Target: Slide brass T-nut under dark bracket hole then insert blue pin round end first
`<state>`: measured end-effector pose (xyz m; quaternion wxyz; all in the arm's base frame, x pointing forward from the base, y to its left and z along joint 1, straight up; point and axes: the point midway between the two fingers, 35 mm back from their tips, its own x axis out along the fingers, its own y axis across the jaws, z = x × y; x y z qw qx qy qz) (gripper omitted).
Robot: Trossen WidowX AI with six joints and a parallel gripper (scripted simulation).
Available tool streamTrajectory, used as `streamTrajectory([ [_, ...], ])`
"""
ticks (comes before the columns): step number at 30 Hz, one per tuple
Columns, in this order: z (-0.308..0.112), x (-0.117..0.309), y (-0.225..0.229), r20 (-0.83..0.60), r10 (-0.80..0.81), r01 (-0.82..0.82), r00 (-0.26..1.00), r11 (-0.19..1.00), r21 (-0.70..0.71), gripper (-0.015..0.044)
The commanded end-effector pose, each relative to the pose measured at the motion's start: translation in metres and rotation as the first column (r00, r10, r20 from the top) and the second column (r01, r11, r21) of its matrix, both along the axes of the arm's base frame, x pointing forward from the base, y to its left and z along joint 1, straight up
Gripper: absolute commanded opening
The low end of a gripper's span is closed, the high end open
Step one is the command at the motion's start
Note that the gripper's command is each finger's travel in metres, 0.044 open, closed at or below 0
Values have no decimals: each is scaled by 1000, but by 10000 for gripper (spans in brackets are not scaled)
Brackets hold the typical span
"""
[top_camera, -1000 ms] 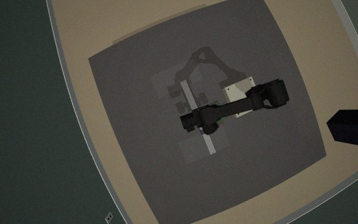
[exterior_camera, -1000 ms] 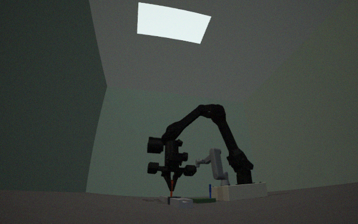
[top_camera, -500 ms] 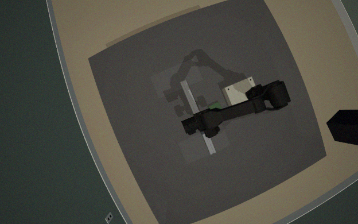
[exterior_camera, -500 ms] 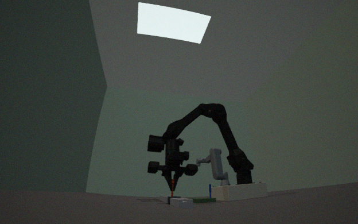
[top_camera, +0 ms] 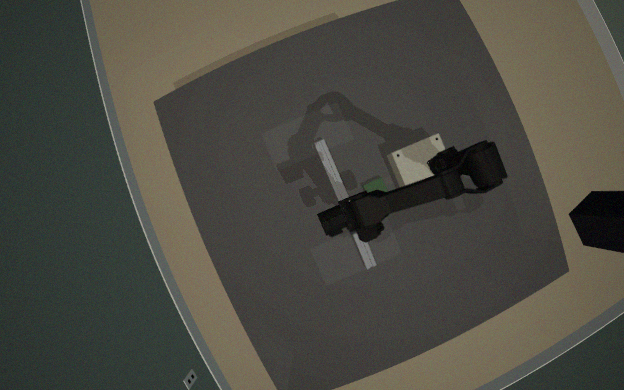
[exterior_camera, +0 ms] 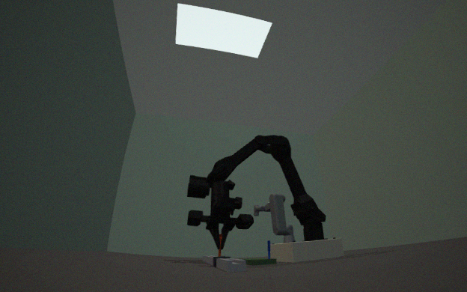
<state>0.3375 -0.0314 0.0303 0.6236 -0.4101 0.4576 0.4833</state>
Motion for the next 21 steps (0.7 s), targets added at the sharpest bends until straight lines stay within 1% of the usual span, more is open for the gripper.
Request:
streamTrajectory([
  [1, 0, 0, 0, 0, 0, 0, 1000, 1000, 0, -150],
  [8, 0, 0, 0, 0, 0, 0, 1000, 1000, 0, -150],
  [19, 0, 0, 0, 0, 0, 0, 1000, 1000, 0, 139],
  [21, 0, 0, 0, 0, 0, 0, 1000, 1000, 0, 145],
])
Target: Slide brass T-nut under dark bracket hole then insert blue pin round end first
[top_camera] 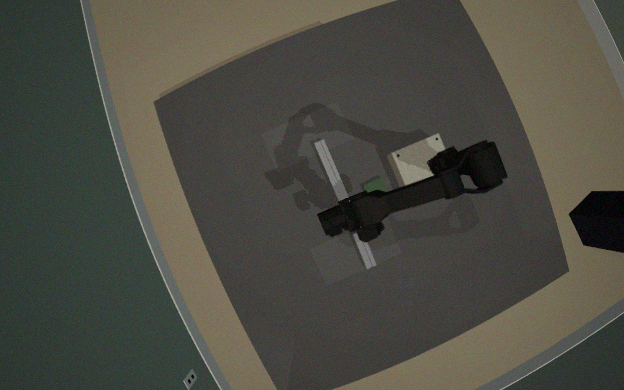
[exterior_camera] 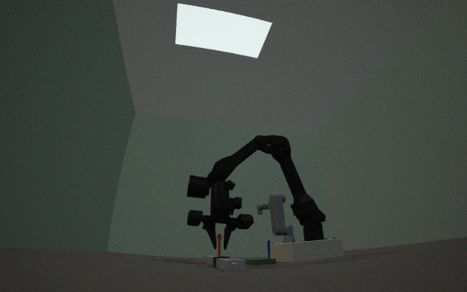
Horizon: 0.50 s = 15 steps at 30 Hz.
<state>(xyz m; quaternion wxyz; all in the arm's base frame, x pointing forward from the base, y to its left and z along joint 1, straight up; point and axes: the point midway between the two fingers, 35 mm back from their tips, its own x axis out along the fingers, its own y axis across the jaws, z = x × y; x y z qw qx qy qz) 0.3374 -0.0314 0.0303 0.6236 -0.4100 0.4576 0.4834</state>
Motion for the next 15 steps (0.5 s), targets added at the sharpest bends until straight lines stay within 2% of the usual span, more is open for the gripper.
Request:
streamTrajectory([
  [1, 0, 0, 0, 0, 0, 0, 1000, 1000, 0, 145],
  [2, 0, 0, 0, 0, 0, 0, 1000, 1000, 0, 145],
  [5, 17, 3, 1, -30, -51, 50, 998, 998, -40, 224],
  [10, 82, 1, 7, -79, -238, 219, 968, 956, -195, 355],
  [13, 91, 1, 9, -78, -262, 240, 962, 947, -215, 434],
  [15, 91, 1, 9, -78, -262, 240, 962, 947, -215, 440],
])
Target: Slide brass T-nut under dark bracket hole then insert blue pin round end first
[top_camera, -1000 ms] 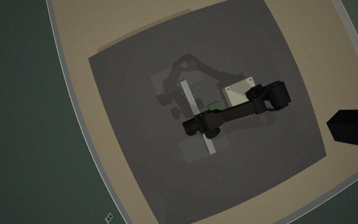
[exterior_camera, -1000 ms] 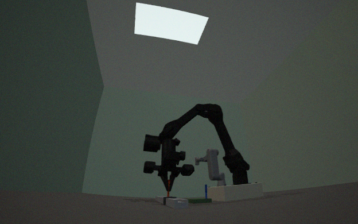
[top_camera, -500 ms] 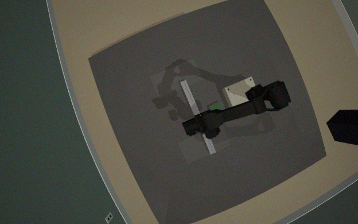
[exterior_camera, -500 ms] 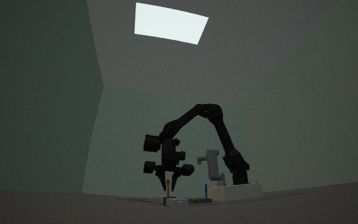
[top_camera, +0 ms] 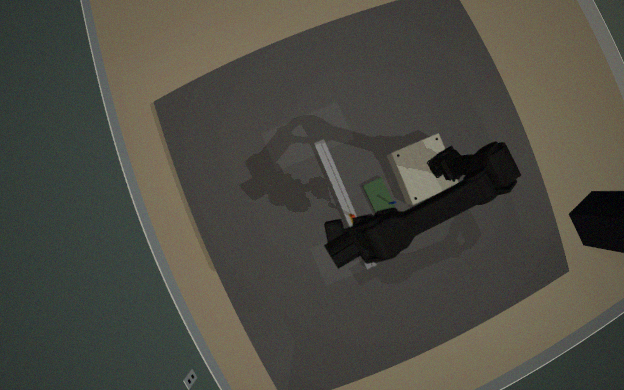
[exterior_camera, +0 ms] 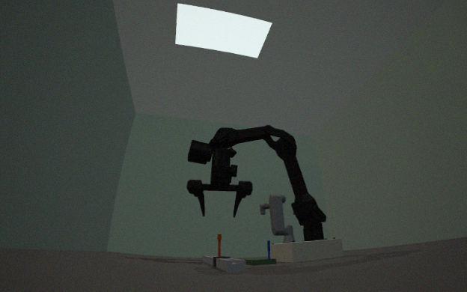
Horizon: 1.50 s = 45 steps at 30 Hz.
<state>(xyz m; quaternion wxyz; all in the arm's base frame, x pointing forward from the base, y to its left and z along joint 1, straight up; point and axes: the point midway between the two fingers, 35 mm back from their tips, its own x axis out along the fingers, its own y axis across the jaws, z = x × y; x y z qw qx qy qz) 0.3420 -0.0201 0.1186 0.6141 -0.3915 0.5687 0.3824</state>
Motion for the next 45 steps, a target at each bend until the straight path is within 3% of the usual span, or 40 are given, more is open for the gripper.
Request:
streamTrajectory([
  [1, 2, -3, -2, -23, -32, 31, 999, 999, -20, 440],
  [6, 3, -9, 0, -24, -90, 90, 996, 996, -17, 440],
  [11, 8, -49, 12, -34, -499, 499, 866, 866, -3, 440],
  [17, 5, -101, 23, -52, -873, 874, 485, 486, 4, 440],
  [22, -3, -137, 29, -64, -991, 993, 120, 120, 2, 440],
  [35, -5, -141, 30, -65, -992, 994, 105, 105, 2, 440],
  [45, -64, -140, 30, -65, -992, 994, 105, 105, 2, 440],
])
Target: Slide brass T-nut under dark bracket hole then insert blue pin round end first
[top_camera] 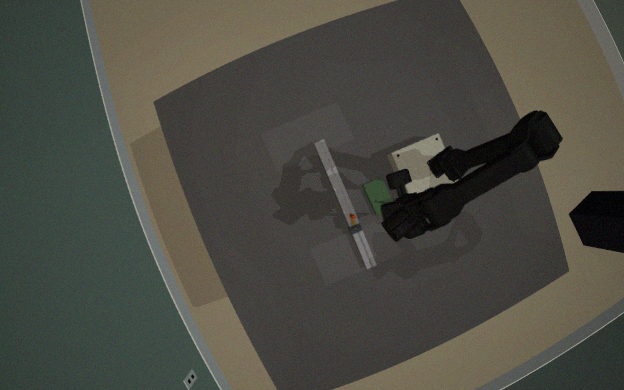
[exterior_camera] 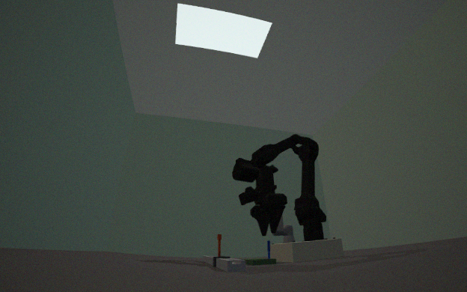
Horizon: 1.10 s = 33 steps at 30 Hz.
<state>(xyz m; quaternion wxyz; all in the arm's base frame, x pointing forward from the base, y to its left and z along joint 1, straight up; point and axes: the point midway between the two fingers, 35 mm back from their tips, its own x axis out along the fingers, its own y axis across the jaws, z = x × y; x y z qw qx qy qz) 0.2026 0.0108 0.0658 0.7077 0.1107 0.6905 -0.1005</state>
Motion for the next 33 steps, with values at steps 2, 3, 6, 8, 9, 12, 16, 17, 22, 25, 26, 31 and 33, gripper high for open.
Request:
streamTrajectory([
  [2, -11, -1, -1, -1, -7, 7, 1000, 1000, -3, 440],
  [3, -12, -1, -1, -1, -7, 7, 1000, 1000, -3, 440],
  [6, -17, 0, 0, -1, -7, 7, 1000, 1000, -3, 440],
  [8, -20, 0, 0, -1, -7, 7, 1000, 1000, -3, 440],
  [9, -22, 1, 0, -1, -7, 7, 1000, 1000, -3, 440],
  [12, -26, 1, 0, -1, -7, 7, 1000, 1000, -3, 440],
  [16, -33, 2, 0, -1, -7, 7, 1000, 1000, -3, 440],
  [17, -35, 2, 0, -1, -7, 7, 1000, 1000, -3, 440],
  [22, -43, 2, 0, -1, -7, 7, 1000, 1000, -3, 440],
  [25, -48, 2, 0, -1, -7, 7, 1000, 1000, -3, 440],
  [26, -50, 2, 0, -1, -7, 7, 1000, 1000, -3, 440],
  [31, -58, 1, 0, -1, -7, 7, 1000, 1000, -3, 440],
  [33, -61, 1, 0, -1, -7, 7, 1000, 1000, -3, 440],
])
